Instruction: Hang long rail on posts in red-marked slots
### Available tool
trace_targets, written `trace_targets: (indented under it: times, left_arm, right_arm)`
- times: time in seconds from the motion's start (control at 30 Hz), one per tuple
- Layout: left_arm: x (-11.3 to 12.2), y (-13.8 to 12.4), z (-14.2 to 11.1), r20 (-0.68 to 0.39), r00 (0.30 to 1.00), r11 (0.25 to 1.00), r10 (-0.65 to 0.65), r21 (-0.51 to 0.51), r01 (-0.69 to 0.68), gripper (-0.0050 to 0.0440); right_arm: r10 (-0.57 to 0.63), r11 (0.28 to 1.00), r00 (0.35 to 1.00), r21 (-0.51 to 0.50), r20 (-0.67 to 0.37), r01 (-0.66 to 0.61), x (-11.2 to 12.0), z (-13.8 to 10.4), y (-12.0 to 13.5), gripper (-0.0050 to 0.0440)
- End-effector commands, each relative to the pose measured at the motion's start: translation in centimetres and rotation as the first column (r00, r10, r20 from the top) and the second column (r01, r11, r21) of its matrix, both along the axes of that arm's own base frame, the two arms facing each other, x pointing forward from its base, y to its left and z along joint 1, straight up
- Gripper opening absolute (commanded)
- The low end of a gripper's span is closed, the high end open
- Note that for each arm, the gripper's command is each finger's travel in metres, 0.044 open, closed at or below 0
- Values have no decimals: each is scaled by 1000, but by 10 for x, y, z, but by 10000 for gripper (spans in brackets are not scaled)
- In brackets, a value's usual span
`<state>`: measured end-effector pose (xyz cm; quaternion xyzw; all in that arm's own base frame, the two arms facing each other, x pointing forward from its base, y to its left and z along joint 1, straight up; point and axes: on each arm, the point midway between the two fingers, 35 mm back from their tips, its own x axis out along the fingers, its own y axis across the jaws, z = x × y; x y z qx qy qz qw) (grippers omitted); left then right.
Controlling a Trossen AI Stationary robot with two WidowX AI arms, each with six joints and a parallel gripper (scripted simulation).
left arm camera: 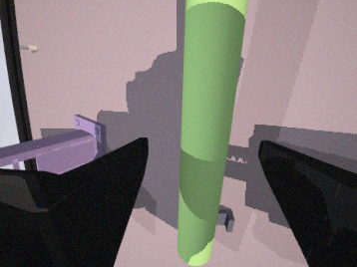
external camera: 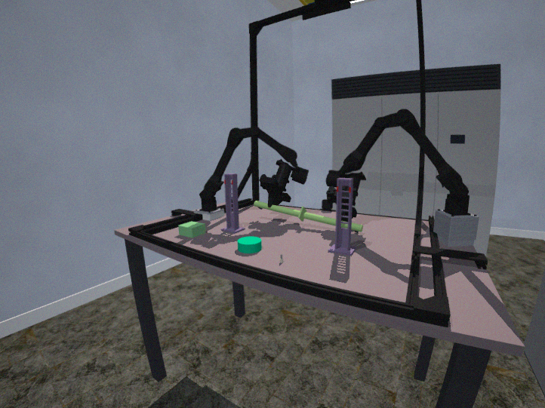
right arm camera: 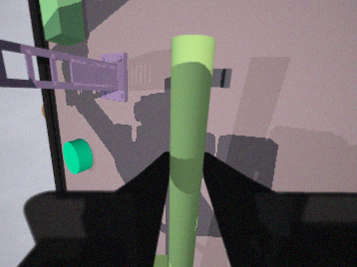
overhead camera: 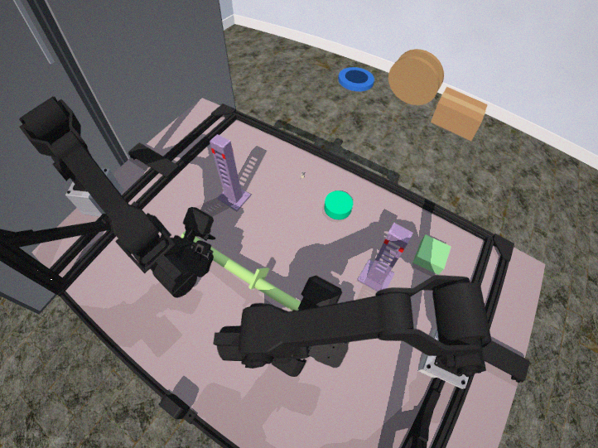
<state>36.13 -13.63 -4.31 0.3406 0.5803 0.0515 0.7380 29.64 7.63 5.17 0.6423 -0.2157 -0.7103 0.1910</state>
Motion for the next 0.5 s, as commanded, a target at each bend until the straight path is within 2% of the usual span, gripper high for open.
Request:
trace_targets:
  times: [0.0, 0.07, 0.23, 0.47]
  left_arm:
    - [-1, -1, 2, -2, 1000, 1000, 0, -5, 0, 408]
    - [-1, -1, 2, -2, 1000, 1000, 0, -5, 0, 440]
    - [-1, -1, 3, -2, 1000, 1000, 0, -5, 0, 440]
    - [-17, -20, 40, -1, 1000, 1000, 0, -4, 0, 440]
  right_arm:
    - [4, 1000, 1000, 0, -10, -4, -1, 1, 0, 0]
    - [4, 1000, 1000, 0, -10, -4, -1, 1, 0, 0]
    - [4, 1000, 1000, 0, -10, -4, -1, 1, 0, 0]
    - [4, 1000, 1000, 0, -10, -4, -1, 1, 0, 0]
